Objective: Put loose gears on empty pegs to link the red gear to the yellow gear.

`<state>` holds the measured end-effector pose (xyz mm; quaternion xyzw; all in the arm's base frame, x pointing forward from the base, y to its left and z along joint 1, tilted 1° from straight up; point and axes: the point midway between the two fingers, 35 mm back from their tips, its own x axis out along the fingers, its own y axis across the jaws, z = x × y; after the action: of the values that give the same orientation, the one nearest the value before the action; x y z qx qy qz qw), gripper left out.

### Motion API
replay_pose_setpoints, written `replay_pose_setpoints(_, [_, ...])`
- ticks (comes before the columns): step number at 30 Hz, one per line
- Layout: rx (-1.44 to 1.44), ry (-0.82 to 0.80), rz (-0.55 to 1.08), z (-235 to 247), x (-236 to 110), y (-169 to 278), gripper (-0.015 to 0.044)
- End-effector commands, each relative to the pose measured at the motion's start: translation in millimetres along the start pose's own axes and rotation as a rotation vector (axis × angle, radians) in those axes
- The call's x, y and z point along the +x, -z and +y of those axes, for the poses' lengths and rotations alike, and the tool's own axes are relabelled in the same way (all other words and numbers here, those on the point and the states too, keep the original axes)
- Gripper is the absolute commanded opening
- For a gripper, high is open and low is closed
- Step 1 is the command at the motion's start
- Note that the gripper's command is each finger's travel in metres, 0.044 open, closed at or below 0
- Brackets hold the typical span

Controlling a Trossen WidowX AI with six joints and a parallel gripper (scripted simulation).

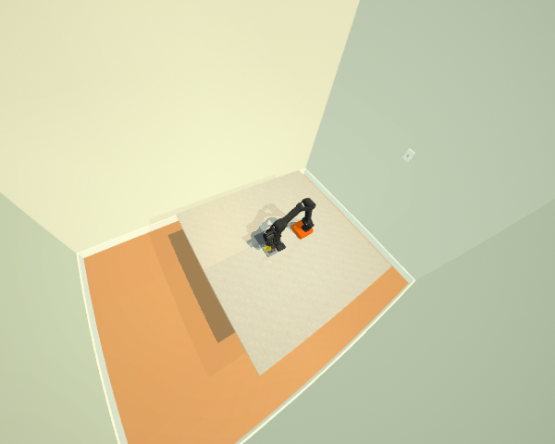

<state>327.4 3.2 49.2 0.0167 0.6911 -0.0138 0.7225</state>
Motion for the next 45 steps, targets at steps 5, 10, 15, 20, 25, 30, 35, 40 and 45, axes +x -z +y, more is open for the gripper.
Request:
replay_pose_setpoints(5, [-0.158, 0.0, 0.002, 0.8, 1.7, 0.5, 0.0])
replay_pose_setpoints(10, [-0.287, 0.0, 0.002, 0.9, 2.3, 1.1, 0.0])
replay_pose_setpoints(15, [-0.42, 0.0, 0.002, 0.2, 3.0, 1.3, 0.0])
replay_pose_setpoints(20, [-0.437, 0.0, 0.002, 0.1, 3.7, 0.5, 0.0])
replay_pose_setpoints(25, [-0.356, 0.0, 0.002, 0.6, 4.4, 0.3, 0.0])
replay_pose_setpoints(30, [-0.227, 0.0, 0.002, 1.0, 5.2, 0.8, 0.0])
replay_pose_setpoints(35, [-0.087, 0.0, 0.002, 0.5, 5.9, 1.3, 0.0])
replay_pose_setpoints(40, [0.043, 0.0, 0.002, -0.3, 6.8, 0.9, 0.0])
replay_pose_setpoints(45, [0.04, 0.0, 0.002, 0.1, 7.8, 0.2, 0.0])
